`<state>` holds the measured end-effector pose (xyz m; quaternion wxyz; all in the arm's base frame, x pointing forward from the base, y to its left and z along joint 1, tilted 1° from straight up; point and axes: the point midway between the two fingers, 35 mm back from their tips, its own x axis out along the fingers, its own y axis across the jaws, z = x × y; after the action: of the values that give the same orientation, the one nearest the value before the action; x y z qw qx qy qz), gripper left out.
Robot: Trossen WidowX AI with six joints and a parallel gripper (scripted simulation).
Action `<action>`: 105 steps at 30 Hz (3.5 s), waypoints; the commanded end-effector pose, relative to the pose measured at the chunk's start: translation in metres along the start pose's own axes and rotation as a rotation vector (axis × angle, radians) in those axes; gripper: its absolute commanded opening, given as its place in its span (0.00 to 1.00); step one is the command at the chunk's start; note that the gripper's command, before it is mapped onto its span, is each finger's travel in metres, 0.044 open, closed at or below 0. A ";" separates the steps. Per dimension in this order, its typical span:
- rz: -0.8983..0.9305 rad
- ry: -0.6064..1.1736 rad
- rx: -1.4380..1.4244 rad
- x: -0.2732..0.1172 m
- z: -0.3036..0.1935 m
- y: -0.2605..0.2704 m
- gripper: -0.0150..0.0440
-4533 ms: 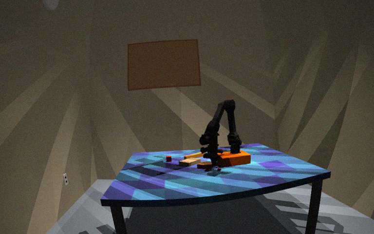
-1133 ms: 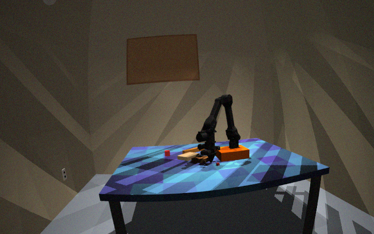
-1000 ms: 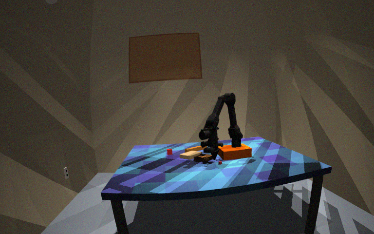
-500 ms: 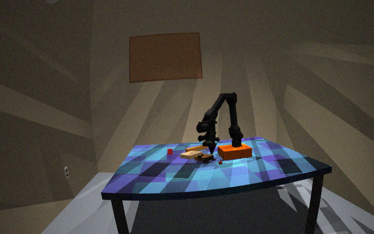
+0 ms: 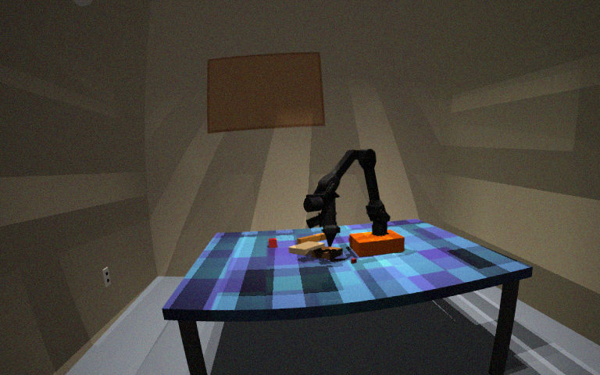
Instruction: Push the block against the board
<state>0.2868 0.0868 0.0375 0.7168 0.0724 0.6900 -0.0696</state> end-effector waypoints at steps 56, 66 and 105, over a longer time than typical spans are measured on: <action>-0.008 0.007 -0.795 0.053 0.042 -0.040 0.25; -0.008 0.008 -0.795 0.054 0.035 -0.047 0.25; -0.004 0.009 -0.799 0.051 0.069 -0.014 0.25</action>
<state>0.3540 0.0601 -0.0141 0.6855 -0.2134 0.6658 0.2033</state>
